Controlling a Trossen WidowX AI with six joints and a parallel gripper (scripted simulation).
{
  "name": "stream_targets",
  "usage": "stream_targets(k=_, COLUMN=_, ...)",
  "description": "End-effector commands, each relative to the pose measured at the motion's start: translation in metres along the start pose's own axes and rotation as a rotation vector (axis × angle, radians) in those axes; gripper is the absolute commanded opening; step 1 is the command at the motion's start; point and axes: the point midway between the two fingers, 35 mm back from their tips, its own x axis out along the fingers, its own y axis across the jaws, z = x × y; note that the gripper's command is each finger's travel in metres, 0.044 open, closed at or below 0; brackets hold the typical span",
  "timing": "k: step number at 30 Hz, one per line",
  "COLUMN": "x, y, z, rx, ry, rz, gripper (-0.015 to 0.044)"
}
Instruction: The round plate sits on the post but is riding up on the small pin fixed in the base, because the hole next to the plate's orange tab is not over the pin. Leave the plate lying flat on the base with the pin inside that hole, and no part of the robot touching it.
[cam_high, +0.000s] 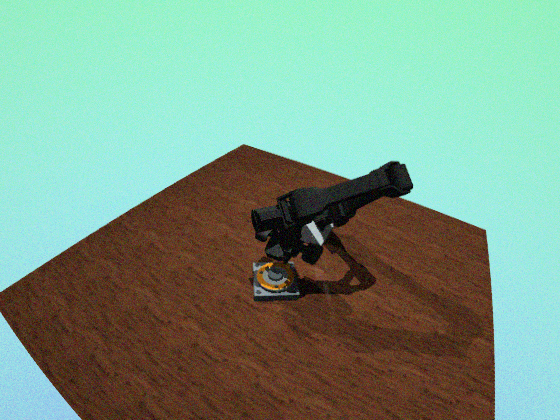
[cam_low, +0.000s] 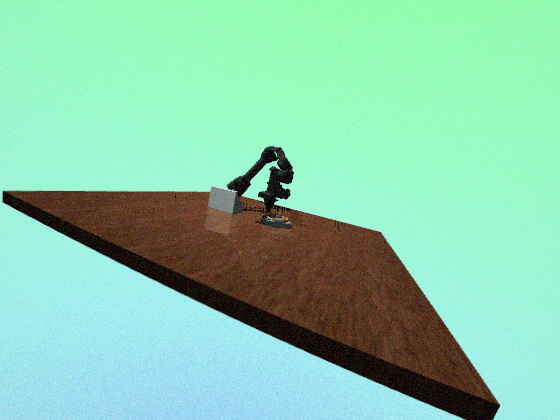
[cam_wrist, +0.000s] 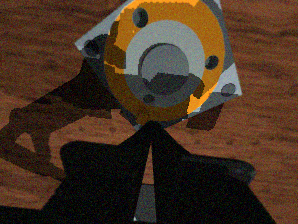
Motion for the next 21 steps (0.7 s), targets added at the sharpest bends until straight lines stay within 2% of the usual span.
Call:
stream_targets(k=1, x=0.0, y=0.008, z=0.001, rx=-0.002, ry=-0.002, rz=0.005, gripper=0.0)
stream_targets(k=21, x=-0.002, y=0.027, z=0.01, rx=-0.003, ry=-0.002, rz=0.006, gripper=0.0)
